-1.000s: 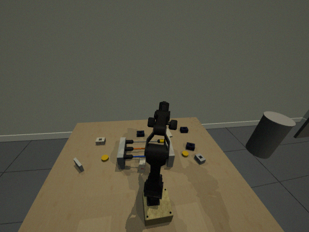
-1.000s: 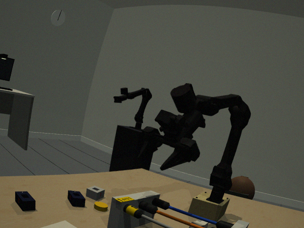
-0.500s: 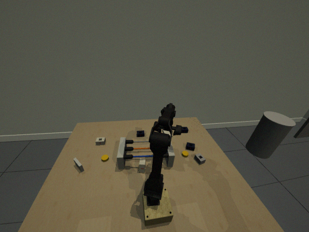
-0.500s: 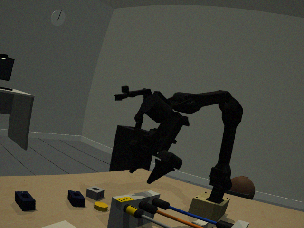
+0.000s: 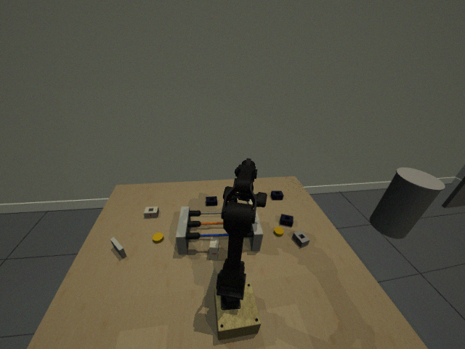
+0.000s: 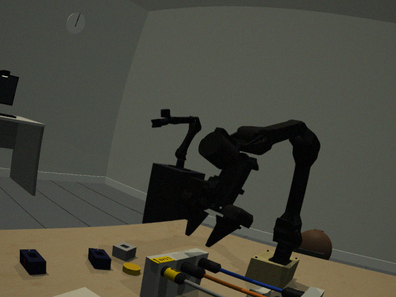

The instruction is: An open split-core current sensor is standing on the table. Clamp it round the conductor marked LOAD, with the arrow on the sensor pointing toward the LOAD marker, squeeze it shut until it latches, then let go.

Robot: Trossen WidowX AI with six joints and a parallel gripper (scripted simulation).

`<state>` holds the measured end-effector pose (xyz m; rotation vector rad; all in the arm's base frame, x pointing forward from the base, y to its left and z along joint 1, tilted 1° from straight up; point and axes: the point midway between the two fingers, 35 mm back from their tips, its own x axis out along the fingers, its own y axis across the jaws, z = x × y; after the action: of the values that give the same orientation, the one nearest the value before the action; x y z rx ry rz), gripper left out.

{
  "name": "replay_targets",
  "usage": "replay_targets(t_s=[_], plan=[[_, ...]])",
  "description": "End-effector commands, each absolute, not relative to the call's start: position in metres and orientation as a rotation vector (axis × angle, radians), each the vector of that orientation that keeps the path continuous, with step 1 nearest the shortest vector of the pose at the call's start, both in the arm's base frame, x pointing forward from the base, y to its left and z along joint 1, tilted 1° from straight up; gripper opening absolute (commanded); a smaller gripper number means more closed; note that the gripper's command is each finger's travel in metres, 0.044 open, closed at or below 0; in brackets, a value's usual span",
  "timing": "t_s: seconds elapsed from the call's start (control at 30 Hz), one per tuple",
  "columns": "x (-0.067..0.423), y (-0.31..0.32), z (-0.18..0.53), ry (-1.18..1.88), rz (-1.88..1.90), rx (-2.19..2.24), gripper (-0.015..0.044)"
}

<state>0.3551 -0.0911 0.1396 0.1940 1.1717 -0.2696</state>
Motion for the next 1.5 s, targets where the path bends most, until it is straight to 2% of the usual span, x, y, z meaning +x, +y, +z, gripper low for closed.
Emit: replay_targets(t_s=[0.0,0.17,0.33,1.47], plan=[[0.329,-0.036,0.128,1.202,-0.208,0.170,0.0329],[0.274,0.023,0.101,1.257,-0.145,0.135,0.0329],[0.221,0.055,0.074,1.298,-0.099,0.092,0.0329],[0.233,0.055,0.028,1.299,-0.098,0.090,0.0329]])
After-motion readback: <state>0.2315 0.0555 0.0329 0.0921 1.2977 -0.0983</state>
